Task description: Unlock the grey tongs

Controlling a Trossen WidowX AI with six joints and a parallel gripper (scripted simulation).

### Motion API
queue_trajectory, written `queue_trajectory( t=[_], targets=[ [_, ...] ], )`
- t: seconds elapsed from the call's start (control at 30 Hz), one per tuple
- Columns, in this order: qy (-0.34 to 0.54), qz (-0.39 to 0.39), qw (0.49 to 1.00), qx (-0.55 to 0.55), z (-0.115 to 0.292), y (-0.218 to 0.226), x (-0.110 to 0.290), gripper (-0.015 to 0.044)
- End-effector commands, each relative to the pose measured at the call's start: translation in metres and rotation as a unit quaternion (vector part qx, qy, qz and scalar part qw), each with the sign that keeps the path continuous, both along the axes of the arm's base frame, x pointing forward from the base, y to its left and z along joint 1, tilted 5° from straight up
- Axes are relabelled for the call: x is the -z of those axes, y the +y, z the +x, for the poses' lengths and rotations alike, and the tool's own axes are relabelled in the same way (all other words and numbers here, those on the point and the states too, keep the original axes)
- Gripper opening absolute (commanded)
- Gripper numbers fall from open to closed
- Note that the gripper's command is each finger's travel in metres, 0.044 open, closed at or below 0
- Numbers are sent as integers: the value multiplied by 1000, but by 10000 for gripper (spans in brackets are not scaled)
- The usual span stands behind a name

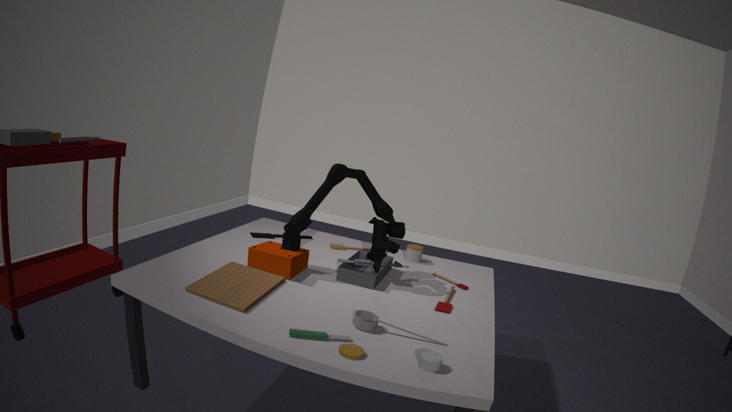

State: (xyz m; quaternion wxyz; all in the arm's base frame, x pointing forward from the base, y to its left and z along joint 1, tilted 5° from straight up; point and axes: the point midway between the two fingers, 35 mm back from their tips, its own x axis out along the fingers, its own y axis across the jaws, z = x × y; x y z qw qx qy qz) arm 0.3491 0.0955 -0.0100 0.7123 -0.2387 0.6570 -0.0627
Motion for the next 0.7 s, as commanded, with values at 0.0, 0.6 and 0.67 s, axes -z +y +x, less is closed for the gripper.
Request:
queue_trajectory(
  t=[0.0,0.6,0.67],
  targets=[
    [0,3,1000,0,0,1,0,-17],
    [1,-1,1000,-2,1,-7,-76,-150],
    [1,-1,1000,-2,1,-7,-76,-150]
  ],
)
